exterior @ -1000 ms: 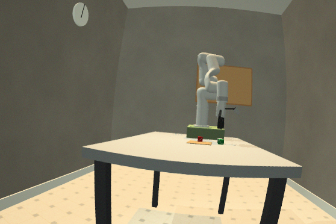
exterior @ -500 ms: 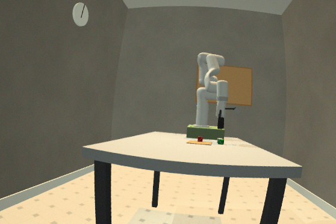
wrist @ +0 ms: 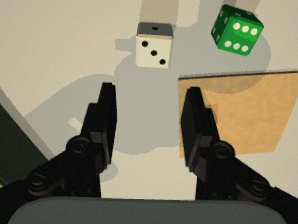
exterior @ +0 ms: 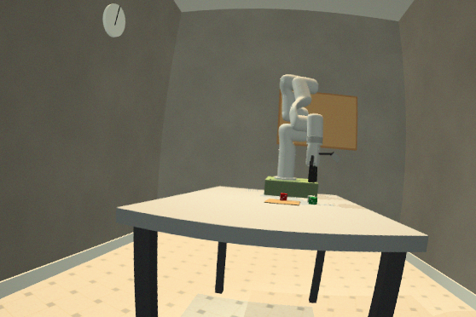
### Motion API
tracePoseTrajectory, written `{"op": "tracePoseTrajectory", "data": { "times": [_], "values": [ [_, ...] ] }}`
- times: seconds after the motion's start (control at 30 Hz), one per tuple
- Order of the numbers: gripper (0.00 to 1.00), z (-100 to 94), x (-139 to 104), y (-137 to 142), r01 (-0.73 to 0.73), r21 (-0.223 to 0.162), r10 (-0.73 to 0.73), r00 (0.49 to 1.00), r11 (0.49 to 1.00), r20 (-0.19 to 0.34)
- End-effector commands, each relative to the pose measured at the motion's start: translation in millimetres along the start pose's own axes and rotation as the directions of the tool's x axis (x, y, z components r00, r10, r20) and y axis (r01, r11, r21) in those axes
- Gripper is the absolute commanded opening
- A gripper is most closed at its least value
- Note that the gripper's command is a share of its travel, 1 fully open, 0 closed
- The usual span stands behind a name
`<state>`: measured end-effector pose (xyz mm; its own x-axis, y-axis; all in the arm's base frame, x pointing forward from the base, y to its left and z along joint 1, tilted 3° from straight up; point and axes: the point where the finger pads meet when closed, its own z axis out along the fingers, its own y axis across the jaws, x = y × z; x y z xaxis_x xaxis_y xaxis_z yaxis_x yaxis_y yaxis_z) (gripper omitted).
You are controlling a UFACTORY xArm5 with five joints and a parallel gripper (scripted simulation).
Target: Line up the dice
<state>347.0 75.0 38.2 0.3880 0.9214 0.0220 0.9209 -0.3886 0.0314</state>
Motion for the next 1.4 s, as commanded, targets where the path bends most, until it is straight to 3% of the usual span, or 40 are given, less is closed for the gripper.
{"op": "tracePoseTrajectory", "data": {
  "times": [0.0,0.53,1.37],
  "values": [
    [0.47,-0.8,0.7,1.0,0.0,-0.003,0.0,1.0,1.0,-0.002],
    [0.47,5.6,-0.6,1.9,0.0,-0.004,0.0,1.0,1.0,-0.002],
    [0.47,40.4,-0.8,3.3,0.001,-0.004,-0.001,1.0,1.0,-0.003]
  ]
}}
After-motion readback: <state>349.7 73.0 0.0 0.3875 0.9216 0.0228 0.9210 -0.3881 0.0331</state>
